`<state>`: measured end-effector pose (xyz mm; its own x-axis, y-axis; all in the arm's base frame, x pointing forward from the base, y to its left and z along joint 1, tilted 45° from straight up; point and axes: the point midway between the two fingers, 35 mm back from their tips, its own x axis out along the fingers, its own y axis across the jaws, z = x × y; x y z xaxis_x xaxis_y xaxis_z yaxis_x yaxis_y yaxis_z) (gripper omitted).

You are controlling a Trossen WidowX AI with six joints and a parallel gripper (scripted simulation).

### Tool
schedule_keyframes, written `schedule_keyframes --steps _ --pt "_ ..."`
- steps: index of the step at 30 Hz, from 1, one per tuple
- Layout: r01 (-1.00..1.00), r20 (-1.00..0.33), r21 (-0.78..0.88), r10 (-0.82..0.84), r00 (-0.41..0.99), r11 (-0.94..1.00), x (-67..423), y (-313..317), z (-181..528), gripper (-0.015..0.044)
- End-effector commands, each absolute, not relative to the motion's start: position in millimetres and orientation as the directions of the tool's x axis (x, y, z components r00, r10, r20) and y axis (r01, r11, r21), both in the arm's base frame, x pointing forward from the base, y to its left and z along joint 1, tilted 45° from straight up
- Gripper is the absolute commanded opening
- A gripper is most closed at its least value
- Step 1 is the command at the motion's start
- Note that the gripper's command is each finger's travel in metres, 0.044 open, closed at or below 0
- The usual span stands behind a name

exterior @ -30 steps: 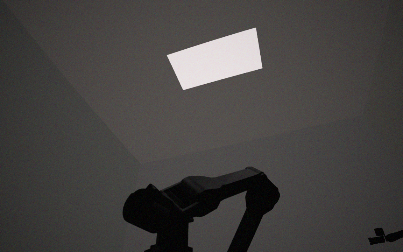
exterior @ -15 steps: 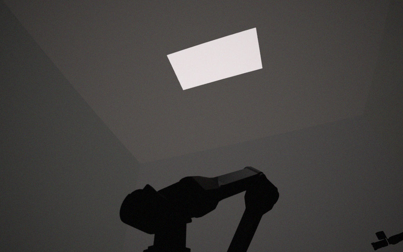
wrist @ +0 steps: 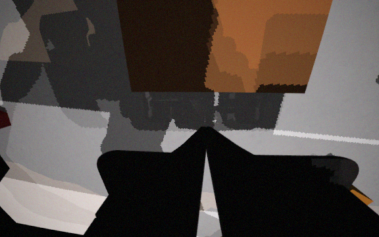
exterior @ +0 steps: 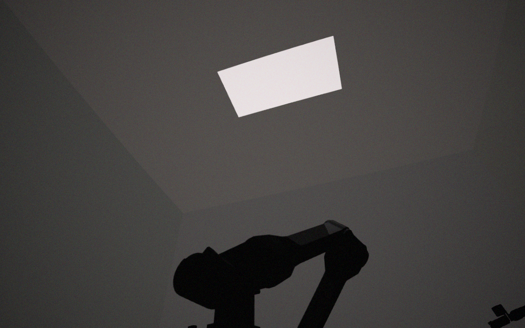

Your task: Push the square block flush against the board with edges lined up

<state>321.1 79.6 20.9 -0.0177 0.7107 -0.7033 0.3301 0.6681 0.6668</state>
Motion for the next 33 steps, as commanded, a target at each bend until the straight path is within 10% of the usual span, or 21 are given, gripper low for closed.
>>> schedule_keyframes --steps 1,19,33 --pt "0.333 -0.703 0.667 0.711 -0.015 0.667 315 81 23 0.0000" --pt "0.340 -0.701 0.669 0.714 -0.007 0.660 310 43 60 0.0000" --pt "-0.111 -0.702 0.708 0.712 -0.008 0.698 349 47 70 0.0000"
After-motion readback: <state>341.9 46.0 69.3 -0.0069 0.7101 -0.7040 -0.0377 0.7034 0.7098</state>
